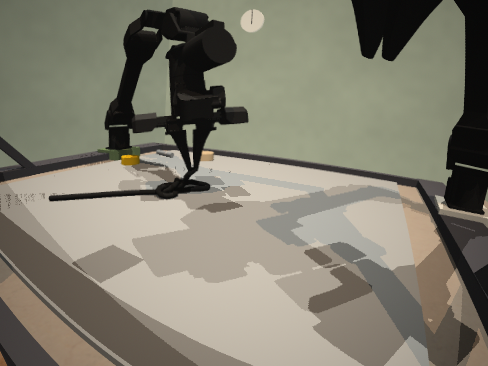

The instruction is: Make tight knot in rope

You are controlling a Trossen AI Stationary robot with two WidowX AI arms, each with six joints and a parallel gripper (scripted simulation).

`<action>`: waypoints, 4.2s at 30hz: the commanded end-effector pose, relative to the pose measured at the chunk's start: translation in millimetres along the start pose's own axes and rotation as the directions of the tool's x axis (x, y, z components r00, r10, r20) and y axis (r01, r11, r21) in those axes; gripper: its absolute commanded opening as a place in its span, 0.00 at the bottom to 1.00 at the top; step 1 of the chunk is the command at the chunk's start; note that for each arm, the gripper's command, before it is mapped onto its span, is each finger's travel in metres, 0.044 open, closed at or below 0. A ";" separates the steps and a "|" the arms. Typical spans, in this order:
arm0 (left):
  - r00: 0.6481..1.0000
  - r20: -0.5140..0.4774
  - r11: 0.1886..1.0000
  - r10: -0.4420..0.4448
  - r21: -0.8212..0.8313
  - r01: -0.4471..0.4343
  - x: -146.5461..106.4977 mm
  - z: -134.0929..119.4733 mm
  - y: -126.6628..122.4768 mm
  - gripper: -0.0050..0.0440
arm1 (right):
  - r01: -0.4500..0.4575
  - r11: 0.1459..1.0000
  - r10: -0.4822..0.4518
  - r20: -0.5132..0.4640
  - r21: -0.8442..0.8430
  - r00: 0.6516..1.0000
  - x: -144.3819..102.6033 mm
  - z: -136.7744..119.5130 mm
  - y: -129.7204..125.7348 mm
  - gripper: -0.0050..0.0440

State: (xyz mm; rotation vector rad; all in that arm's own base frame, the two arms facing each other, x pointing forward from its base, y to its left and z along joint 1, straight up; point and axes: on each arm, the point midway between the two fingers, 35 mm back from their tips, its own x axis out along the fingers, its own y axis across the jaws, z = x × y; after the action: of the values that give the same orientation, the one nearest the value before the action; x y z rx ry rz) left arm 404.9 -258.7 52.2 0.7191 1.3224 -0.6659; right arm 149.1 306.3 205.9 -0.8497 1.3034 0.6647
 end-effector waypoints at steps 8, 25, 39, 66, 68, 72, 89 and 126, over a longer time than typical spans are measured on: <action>0.996 0.071 0.999 0.050 -0.014 -0.049 -7.1 21.4 2.8 0.14 | -0.004 1.000 0.003 0.024 0.007 1.000 -7.8 -0.9 -1.5 0.28; 0.970 0.187 0.988 0.155 -0.049 -0.148 -3.7 63.2 5.0 0.14 | -0.004 1.000 0.003 0.024 0.007 1.000 -7.8 -0.9 -1.5 0.28; 0.935 0.267 0.972 0.233 -0.080 -0.219 -0.5 94.3 7.3 0.14 | -0.004 1.000 0.003 0.024 0.007 1.000 -7.8 -0.9 -1.5 0.28; 0.913 0.306 0.963 0.270 -0.101 -0.251 16.1 108.3 6.5 0.14 | -0.004 1.000 0.003 0.024 0.007 1.000 -7.8 -0.9 -1.5 0.28; 0.913 0.306 0.963 0.270 -0.101 -0.251 18.1 108.2 6.3 0.14 | -0.004 1.000 0.003 0.024 0.007 1.000 -7.8 -0.9 -1.5 0.28; 0.913 0.306 0.963 0.270 -0.101 -0.251 27.2 107.5 5.6 0.14 | -0.004 1.000 0.003 0.024 0.007 1.000 -7.8 -0.9 -1.5 0.28; 0.913 0.306 0.963 0.270 -0.101 -0.251 31.2 107.2 5.2 0.14 | -0.004 1.000 0.003 0.024 0.007 1.000 -7.8 -0.9 -1.5 0.28; 0.913 0.306 0.963 0.270 -0.101 -0.251 -9.2 110.2 8.5 1.00 | -0.004 1.000 0.003 0.024 0.007 1.000 -7.8 -0.9 -1.5 0.28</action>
State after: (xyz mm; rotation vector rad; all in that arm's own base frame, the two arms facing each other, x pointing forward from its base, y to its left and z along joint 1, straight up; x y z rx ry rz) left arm 474.9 -336.9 45.6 0.7118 0.9626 -0.5007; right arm 149.1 306.3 205.9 -0.8497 1.3034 0.6647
